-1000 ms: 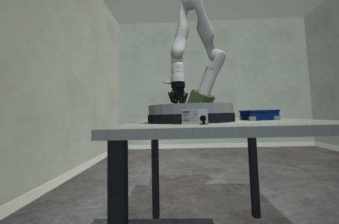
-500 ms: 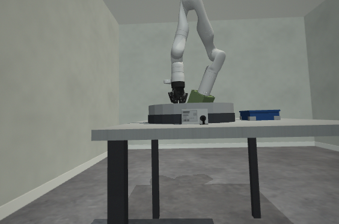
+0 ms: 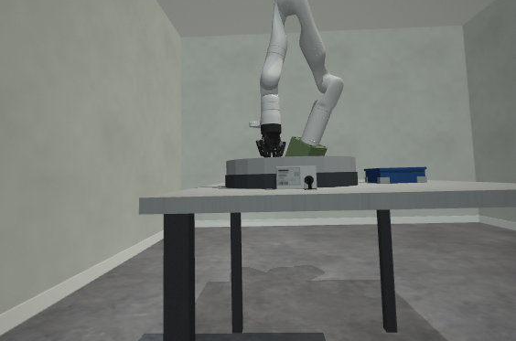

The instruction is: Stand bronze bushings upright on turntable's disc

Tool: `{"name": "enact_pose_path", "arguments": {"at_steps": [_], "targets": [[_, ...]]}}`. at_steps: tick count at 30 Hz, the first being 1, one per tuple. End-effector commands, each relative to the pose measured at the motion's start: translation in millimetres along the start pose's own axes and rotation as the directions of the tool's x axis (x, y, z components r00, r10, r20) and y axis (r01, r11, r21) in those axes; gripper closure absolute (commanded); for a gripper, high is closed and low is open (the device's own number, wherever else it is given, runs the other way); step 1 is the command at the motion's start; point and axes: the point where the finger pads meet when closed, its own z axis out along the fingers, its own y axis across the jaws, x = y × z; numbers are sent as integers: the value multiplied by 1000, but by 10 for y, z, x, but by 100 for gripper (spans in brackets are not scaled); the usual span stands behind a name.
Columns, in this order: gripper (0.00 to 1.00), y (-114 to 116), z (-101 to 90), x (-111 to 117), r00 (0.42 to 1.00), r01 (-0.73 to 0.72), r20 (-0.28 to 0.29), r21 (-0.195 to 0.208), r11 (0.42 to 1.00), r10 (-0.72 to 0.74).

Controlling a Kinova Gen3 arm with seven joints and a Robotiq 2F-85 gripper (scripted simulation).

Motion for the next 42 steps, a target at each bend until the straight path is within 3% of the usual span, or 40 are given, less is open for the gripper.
{"name": "enact_pose_path", "arguments": {"at_steps": [1,2,3,42], "targets": [[100,-6,-6,1,1000,0,0,2,1000,0],[100,-6,-6,1,1000,0,0,2,1000,0],[60,-6,-6,1,1000,0,0,2,1000,0],[60,-6,-34,1,1000,0,0,2,1000,0]]}}
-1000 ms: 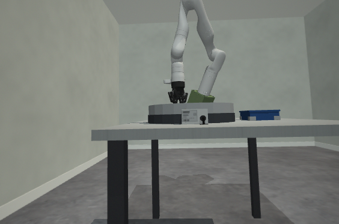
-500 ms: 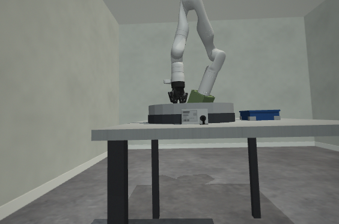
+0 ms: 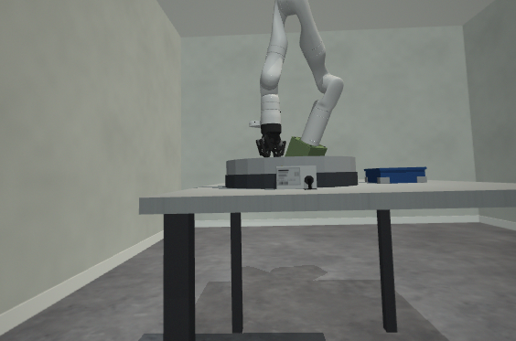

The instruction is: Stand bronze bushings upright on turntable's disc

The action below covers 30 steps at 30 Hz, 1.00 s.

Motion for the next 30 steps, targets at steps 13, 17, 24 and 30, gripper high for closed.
{"name": "enact_pose_path", "arguments": {"at_steps": [13,17,24,30], "targets": [[60,-10,-506,1,1000,0,-1,3,1000,0],[60,-10,-528,1,1000,0,-1,3,1000,0],[60,-9,-532,1,1000,0,-1,3,1000,0],[60,-9,-532,1,1000,0,-1,3,1000,0]]}}
